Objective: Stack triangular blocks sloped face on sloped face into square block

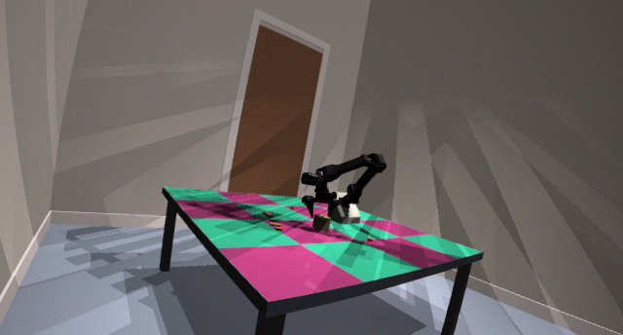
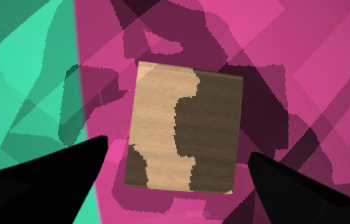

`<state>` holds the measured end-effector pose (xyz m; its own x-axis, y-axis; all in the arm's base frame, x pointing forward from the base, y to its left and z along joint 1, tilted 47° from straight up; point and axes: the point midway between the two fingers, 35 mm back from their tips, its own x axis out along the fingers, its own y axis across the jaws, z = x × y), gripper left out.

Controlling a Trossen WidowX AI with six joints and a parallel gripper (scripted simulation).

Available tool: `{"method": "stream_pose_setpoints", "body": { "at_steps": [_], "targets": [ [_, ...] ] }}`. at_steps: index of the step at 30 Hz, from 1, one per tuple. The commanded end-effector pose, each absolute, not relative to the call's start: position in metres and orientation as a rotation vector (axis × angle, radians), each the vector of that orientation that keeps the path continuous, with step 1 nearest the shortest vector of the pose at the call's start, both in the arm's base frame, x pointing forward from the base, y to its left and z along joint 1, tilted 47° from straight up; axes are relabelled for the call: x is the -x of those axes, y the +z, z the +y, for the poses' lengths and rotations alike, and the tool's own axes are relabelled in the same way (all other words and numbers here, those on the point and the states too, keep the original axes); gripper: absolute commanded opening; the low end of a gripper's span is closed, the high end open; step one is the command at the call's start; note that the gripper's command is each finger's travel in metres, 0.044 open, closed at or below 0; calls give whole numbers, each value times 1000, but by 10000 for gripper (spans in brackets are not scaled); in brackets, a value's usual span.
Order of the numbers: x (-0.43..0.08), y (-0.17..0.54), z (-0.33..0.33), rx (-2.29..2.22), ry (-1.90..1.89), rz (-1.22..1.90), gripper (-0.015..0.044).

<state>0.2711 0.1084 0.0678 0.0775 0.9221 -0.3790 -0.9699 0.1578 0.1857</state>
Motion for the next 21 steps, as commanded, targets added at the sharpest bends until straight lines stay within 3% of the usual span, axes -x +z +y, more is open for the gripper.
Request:
{"method": "stream_pose_setpoints", "body": {
  "at_steps": [1, 7, 21],
  "targets": [
    [-275, 73, 74, 144, 1403, 478, 440],
    [-264, 104, 19, 121, 1423, 453, 440],
    [-265, 103, 22, 129, 1410, 453, 440]
  ]
}}
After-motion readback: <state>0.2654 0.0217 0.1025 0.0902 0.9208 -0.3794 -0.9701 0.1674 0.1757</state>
